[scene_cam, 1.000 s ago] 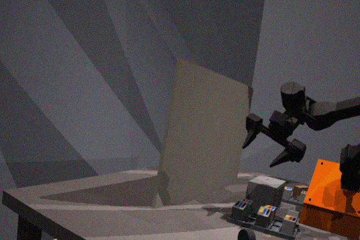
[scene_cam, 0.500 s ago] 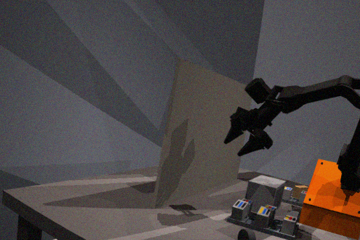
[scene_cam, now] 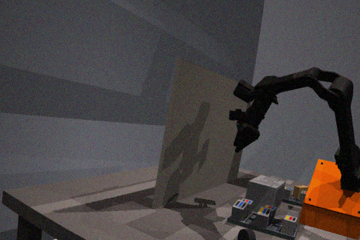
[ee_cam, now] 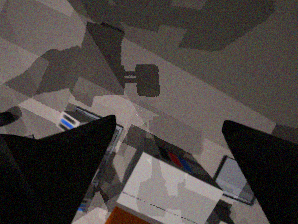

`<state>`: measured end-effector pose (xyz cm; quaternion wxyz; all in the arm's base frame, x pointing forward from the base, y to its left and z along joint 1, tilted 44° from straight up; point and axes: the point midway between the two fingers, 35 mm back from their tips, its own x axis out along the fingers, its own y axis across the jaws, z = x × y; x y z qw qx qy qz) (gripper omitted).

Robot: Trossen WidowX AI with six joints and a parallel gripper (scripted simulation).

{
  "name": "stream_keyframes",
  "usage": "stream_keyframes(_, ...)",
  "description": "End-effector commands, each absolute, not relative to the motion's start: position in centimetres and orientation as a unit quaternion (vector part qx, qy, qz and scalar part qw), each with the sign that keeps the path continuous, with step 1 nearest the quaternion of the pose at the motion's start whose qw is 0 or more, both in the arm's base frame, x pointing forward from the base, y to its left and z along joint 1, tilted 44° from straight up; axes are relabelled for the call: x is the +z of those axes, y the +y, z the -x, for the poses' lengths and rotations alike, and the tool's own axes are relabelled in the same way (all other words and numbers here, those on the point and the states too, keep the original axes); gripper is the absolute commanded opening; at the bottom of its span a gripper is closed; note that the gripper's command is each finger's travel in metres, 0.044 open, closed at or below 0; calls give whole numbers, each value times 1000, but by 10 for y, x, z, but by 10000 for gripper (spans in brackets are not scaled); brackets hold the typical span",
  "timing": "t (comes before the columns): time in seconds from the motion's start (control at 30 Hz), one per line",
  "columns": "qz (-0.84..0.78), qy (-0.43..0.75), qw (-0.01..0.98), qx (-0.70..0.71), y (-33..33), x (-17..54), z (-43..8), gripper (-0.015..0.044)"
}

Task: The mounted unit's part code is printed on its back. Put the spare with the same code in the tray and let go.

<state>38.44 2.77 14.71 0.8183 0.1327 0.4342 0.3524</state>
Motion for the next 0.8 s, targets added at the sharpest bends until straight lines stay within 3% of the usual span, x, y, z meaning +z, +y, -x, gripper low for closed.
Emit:
stream_keyframes(0.0, -224, 601, 713, 282, -26, 98, -374, 440)
stream_keyframes(0.13, -251, 639, 676, 268, -39, 89, -367, 440)
stream_keyframes(0.77, -251, 639, 676, 268, -39, 89, -367, 440)
